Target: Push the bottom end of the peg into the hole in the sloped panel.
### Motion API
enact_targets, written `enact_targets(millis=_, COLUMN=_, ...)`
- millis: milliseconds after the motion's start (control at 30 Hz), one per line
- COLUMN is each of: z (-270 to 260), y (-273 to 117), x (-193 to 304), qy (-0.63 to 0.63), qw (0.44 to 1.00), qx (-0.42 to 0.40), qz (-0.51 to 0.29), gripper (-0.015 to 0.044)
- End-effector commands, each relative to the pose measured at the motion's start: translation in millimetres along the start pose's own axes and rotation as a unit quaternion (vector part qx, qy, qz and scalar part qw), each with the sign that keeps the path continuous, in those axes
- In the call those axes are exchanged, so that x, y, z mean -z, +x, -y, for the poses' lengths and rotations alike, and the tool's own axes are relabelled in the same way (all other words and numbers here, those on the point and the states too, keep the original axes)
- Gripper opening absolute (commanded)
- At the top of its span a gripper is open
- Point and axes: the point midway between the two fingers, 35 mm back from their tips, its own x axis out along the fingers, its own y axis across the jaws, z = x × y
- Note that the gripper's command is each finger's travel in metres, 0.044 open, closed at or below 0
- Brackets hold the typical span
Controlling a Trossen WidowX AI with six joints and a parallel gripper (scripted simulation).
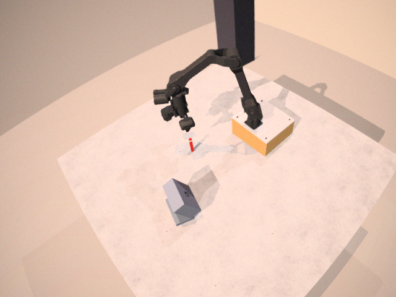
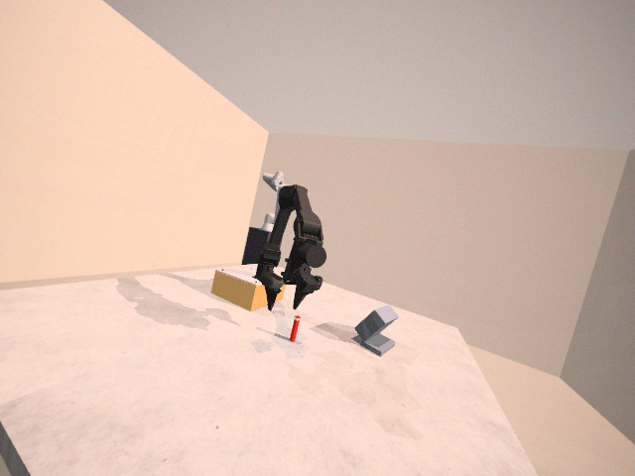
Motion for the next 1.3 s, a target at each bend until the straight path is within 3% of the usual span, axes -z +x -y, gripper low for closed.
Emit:
enact_targets(millis=0, z=-17.7, y=1.5, x=-0.2, qy=0.008, qw=1.000, qx=-0.013, qz=0.004, gripper=0.0440)
enact_targets(millis=333, z=-65.9, y=4.8, x=1.3, qy=0.031, qw=0.998, qx=-0.047, qz=0.009, gripper=0.0440)
enact_targets(millis=1267, z=-70.5, y=44.8, x=-0.8, qy=0.031, qw=0.998, qx=-0.048, qz=0.009, gripper=0.0440)
